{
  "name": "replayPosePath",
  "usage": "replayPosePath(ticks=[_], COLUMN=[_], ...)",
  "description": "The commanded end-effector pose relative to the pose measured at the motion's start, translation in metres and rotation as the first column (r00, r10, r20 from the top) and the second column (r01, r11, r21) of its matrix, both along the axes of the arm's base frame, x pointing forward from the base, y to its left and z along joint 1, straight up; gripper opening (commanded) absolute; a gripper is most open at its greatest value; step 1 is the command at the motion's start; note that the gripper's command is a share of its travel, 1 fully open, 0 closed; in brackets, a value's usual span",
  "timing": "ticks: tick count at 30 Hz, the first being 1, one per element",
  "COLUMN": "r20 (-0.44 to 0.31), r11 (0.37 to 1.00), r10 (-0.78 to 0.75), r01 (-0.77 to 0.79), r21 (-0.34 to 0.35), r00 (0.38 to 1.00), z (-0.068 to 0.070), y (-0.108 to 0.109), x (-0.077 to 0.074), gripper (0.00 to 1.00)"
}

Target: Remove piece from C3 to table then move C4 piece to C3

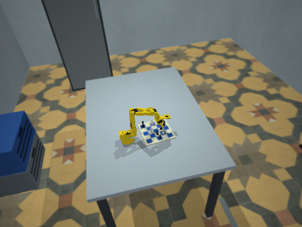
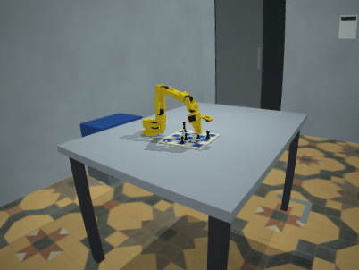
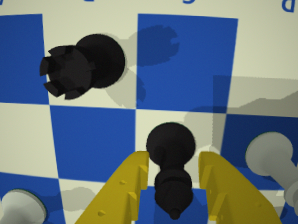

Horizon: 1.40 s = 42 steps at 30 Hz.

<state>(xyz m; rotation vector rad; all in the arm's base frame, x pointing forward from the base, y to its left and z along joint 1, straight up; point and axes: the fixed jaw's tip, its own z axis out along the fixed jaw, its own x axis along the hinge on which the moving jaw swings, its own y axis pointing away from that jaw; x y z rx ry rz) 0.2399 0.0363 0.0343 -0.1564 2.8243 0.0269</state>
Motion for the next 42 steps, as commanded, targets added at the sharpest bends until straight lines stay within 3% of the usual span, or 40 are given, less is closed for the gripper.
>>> replayPosePath(ticks=[1,24,42], r20=[-0.025,-0.026,-0.025], r11=[1.000,1.000,1.000], r10=[0.017,0.017,0.017], r01=[-0.017,-0.018,-0.017], r21=[-0.004,-0.004,-0.004], r00=[1.000,1.000,1.000], z=[-0.0086,-0.0151,-0.0056], y=[0.0022,0.0013,0.0017], x=[-0.0038,-0.0112,-0.0073], gripper=[0.10,0.10,0.10])
